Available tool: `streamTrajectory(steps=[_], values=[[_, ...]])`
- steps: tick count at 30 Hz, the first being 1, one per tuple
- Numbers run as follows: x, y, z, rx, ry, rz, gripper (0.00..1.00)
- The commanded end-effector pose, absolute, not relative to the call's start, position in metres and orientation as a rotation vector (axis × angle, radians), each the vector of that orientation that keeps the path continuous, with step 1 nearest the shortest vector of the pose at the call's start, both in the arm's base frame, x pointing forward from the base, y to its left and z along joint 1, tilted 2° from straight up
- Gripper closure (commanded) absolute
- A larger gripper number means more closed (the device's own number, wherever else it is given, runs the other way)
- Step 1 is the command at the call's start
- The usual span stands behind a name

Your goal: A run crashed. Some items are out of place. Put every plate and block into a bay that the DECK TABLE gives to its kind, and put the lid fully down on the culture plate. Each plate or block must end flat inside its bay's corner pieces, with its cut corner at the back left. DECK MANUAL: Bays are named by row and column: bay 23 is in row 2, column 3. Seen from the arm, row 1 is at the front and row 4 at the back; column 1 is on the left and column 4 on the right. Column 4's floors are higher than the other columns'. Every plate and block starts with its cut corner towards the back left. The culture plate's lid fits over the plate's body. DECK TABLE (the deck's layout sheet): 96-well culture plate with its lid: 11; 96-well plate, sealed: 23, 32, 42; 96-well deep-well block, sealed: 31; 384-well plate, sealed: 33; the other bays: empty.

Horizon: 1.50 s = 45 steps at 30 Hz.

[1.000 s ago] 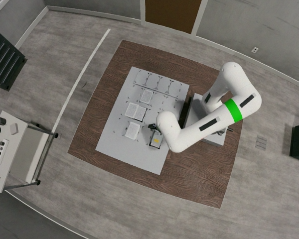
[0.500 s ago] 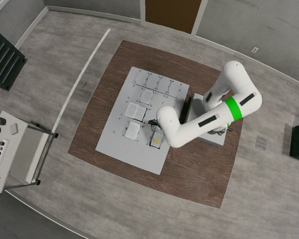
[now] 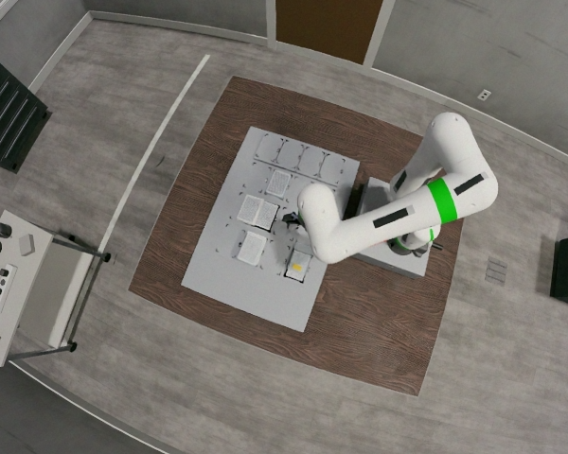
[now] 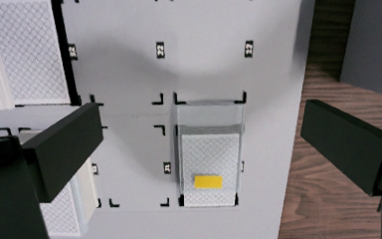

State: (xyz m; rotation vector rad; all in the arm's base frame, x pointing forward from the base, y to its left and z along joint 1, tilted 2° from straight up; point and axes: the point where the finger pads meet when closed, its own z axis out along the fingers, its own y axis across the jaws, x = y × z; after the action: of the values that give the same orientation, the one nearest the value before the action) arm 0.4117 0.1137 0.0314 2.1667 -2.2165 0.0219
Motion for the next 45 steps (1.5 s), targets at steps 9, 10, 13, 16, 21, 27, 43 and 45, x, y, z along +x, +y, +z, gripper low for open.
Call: streamTrajectory(steps=[9, 10, 13, 16, 21, 27, 43, 45], values=[[0.426, 0.069, 0.034, 2.168, -2.217, 0.022, 0.0], [0.428, 0.065, 0.034, 2.168, -2.217, 0.022, 0.0], [0.43, 0.057, 0.034, 2.168, -2.217, 0.022, 0.0], [0.432, 0.05, 0.034, 2.168, -2.217, 0.022, 0.0], [0.438, 0.03, 0.035, 2.168, -2.217, 0.022, 0.0], [0.445, 0.007, 0.036, 2.168, -2.217, 0.022, 0.0], [0.461, -0.046, 0.037, 2.168, -2.217, 0.023, 0.0], [0.463, -0.054, 0.038, 2.168, -2.217, 0.023, 0.0]])
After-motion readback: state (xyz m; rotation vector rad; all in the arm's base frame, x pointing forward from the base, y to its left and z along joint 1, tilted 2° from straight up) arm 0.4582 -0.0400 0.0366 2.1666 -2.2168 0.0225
